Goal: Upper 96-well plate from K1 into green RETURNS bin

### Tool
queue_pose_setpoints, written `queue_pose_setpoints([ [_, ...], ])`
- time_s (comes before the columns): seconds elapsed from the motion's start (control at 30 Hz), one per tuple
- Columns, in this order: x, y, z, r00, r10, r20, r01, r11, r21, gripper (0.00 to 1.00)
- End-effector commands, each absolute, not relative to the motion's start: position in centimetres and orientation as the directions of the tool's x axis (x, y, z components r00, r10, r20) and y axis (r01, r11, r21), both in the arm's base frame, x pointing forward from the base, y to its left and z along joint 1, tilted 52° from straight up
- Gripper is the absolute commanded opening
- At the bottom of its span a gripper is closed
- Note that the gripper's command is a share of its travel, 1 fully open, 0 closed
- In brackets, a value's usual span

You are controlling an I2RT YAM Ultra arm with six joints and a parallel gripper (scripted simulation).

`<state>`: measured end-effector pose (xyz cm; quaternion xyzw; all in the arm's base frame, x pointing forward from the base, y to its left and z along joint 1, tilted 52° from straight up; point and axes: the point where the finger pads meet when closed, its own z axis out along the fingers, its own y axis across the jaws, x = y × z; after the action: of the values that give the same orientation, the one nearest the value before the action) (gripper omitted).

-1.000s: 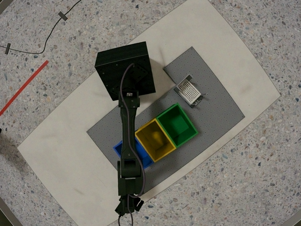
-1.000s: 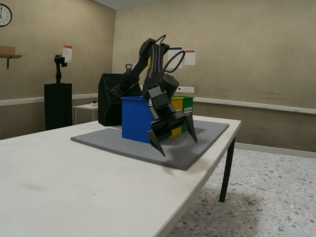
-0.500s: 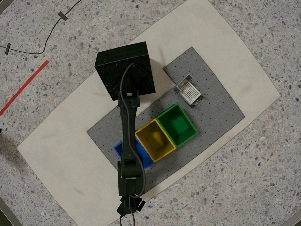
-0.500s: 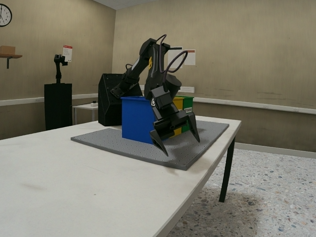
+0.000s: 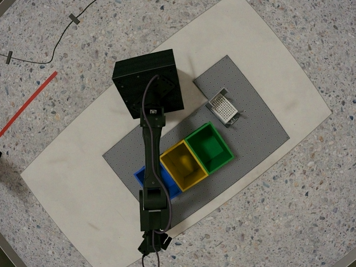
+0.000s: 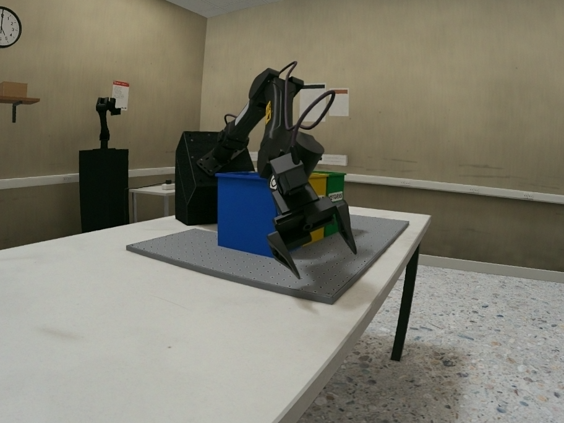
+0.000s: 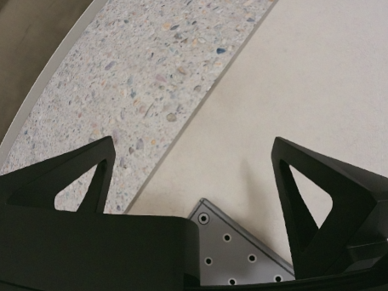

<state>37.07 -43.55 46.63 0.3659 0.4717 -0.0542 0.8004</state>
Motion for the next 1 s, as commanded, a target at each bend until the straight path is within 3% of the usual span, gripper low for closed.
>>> queue_pose_setpoints([
  [0.0,34.5,-42.5,51.9,0.604,0.165,-0.779,0.431,0.755,0.494,1.00],
  [0.5,34.5,-42.5,51.9,0.604,0.165,-0.779,0.431,0.755,0.494,1.00],
  [0.97,39.9,-38.4,50.1,0.531,0.304,-0.791,0.364,0.761,0.537,1.00],
])
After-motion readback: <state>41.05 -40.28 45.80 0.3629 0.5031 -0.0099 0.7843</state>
